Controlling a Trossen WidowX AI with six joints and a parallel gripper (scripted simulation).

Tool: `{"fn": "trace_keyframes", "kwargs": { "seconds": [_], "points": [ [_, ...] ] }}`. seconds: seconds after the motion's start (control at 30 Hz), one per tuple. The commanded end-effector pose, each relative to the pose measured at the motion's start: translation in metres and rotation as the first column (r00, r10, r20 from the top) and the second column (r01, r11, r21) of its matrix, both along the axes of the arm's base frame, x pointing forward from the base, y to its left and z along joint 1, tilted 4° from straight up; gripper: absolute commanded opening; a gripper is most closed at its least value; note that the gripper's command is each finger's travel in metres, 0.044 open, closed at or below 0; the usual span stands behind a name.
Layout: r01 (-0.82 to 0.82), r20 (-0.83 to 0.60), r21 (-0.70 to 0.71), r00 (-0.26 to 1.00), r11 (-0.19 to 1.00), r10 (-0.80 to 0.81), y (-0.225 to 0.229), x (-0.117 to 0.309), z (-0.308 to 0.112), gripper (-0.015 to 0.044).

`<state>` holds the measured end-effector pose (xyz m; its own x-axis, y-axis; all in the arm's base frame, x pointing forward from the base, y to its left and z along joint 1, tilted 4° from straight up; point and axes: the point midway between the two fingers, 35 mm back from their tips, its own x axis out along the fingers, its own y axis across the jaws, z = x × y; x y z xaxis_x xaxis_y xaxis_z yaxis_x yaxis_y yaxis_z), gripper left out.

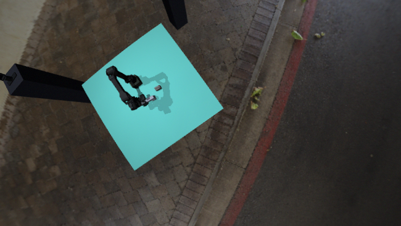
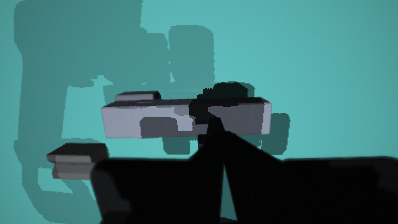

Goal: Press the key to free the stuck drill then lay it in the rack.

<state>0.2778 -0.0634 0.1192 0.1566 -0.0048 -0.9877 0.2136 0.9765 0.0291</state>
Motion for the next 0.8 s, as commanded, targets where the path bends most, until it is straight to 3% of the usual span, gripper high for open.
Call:
{"fn": "trace_keyframes", "kwargs": {
  "seconds": [0.0,0.77],
  "points": [
    [-0.016,-0.064,0.022,0.998,1.000,0.017,0.004,-0.010,-0.009,0.0000],
    [-0.016,-0.064,0.022,0.998,1.000,0.017,0.005,-0.010,-0.025,0.0000]
  ]
}}
